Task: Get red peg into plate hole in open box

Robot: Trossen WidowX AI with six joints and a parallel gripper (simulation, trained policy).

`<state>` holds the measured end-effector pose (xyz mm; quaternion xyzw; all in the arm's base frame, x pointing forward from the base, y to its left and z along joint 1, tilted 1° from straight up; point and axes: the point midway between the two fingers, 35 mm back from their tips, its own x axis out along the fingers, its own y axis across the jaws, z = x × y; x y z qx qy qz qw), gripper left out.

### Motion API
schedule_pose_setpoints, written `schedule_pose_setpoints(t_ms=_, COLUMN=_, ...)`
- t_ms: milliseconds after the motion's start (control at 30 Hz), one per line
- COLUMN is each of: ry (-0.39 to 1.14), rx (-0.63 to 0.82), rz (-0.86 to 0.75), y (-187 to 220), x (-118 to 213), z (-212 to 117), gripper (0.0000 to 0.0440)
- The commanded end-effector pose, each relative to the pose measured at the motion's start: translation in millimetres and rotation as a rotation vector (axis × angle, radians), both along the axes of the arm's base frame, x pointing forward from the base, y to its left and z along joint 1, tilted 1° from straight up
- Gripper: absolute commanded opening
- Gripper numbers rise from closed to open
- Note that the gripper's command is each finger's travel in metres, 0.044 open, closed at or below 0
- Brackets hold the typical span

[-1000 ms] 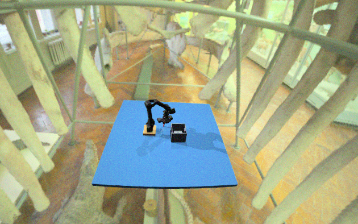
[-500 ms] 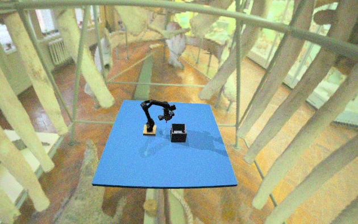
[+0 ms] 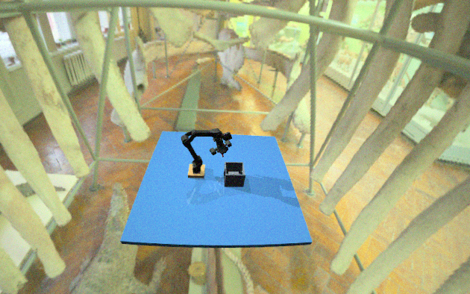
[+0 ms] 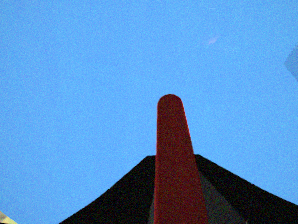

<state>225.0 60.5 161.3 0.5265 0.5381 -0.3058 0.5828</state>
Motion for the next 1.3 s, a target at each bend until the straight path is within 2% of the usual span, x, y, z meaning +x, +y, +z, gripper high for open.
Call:
schedule_pose_setpoints(t_ms=0, ry=-0.038, rx=-0.026, rz=-0.012, y=-12, x=4, z=15, gripper=0.0000)
schedule_pose_setpoints(t_ms=400, ry=-0.055, rx=-0.120, rz=-0.075, y=-57, x=12, z=36, gripper=0.0000)
schedule_pose_setpoints(t_ms=1267, ry=0.030, rx=-0.163, rz=-0.148, y=-132, x=36, z=23, gripper=0.0000)
